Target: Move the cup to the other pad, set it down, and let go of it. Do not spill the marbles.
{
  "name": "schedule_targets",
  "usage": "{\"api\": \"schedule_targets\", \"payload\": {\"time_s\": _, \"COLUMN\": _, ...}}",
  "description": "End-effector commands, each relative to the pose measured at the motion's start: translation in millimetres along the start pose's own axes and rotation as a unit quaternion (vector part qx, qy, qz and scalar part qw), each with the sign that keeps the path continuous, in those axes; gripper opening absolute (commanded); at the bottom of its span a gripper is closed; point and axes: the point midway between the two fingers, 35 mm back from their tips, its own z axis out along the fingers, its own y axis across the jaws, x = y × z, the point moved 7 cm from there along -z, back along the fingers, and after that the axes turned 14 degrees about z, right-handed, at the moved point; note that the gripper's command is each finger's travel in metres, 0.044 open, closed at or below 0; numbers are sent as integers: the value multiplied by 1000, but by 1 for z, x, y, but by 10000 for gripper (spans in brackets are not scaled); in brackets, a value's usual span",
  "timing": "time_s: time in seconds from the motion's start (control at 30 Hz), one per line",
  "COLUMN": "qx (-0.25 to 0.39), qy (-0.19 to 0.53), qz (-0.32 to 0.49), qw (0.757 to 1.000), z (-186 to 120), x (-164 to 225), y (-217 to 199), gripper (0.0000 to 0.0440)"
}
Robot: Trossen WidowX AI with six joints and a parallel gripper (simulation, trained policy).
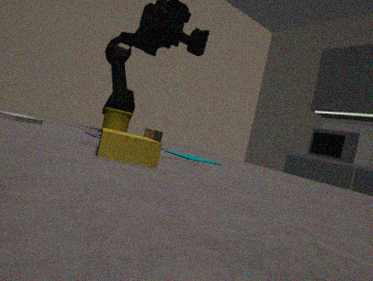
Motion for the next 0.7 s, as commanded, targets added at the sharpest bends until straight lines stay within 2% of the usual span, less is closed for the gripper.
{"api": "schedule_targets", "payload": {"time_s": 0.0, "qx": 1, "qy": 3, "qz": 2, "qw": 1000, "z": 0, "x": 1, "y": 0, "gripper": 374}}
{"api": "schedule_targets", "payload": {"time_s": 0.37, "qx": 8, "qy": 67, "qz": 29, "qw": 997, "z": -3, "x": 12, "y": 6, "gripper": 95}}
{"api": "schedule_targets", "payload": {"time_s": 0.67, "qx": 7, "qy": 136, "qz": 54, "qw": 989, "z": -4, "x": 17, "y": 16, "gripper": 78}}
